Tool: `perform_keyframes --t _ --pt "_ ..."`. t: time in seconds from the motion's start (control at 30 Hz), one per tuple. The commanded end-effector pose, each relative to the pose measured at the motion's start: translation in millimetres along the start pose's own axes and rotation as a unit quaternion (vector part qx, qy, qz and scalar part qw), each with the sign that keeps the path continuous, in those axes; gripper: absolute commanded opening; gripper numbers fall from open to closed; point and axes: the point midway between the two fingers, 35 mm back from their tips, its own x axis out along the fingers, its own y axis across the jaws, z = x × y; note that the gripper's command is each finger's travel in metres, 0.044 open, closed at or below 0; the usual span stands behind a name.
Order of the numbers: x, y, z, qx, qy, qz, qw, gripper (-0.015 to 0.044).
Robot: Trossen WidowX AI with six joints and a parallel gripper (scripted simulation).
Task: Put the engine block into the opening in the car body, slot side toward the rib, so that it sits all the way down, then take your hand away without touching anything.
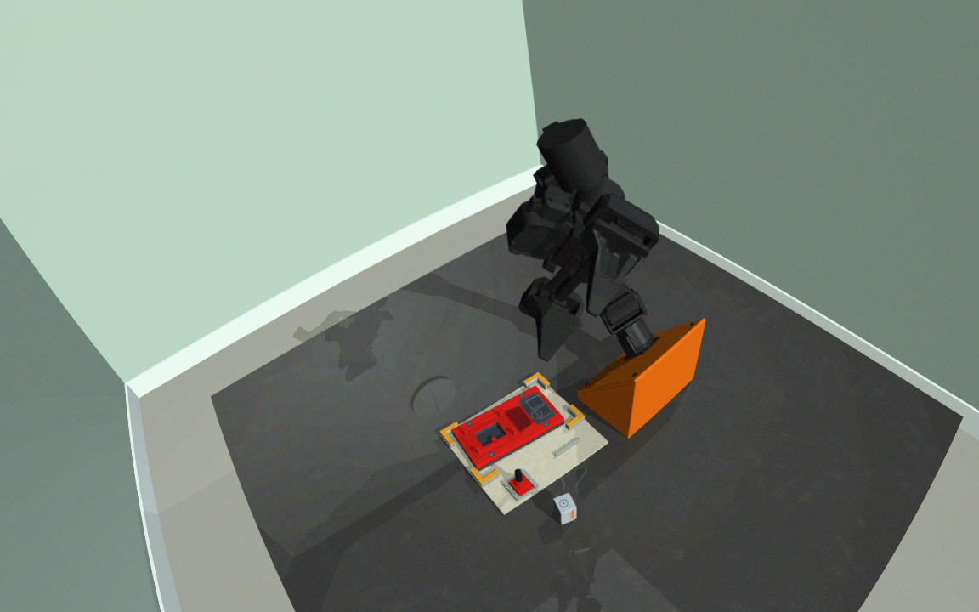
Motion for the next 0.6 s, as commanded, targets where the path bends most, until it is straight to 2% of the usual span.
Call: perform_keyframes --t 0.0,0.27,0.57 --pt "22.5 -30.3 -27.2 -0.007 0.043 -0.05 0.998 0.044" --pt "50.5 -99.1 -71.9 -0.016 0.123 -0.156 0.98 0.044" --pt "60.5 -178.5 -116.0 -0.023 0.208 -0.278 0.937 0.044"
